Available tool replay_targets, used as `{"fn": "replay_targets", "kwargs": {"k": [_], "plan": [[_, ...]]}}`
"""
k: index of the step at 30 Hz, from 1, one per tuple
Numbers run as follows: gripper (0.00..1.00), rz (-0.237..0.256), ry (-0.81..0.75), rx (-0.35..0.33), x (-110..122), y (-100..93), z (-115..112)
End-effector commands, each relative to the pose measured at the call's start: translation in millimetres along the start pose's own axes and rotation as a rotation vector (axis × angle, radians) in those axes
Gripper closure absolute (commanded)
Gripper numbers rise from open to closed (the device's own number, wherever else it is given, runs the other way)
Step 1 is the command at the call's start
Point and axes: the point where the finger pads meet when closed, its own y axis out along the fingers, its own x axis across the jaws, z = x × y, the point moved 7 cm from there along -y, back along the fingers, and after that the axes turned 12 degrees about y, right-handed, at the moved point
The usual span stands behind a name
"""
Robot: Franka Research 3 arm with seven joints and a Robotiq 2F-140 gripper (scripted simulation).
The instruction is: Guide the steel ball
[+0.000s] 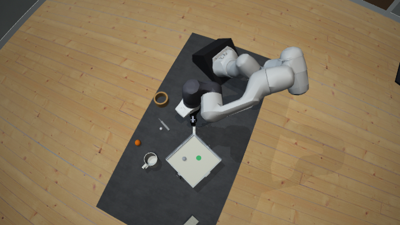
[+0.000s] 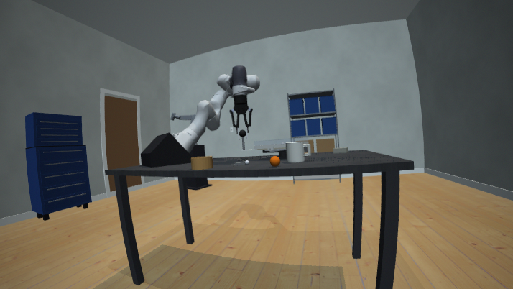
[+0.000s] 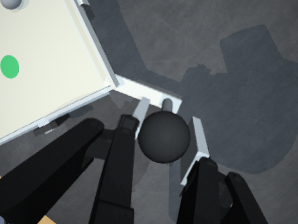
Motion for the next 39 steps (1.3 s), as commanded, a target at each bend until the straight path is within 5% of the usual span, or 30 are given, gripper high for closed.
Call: {"fn": "replay_targets", "kwargs": {"k": [1, 39], "plan": [[1.00, 0.001, -0.006, -0.005, -1.0, -0.3, 0.4], [1.00, 0.001, -0.006, -0.005, -0.3, -1.1, -4.3]]}}
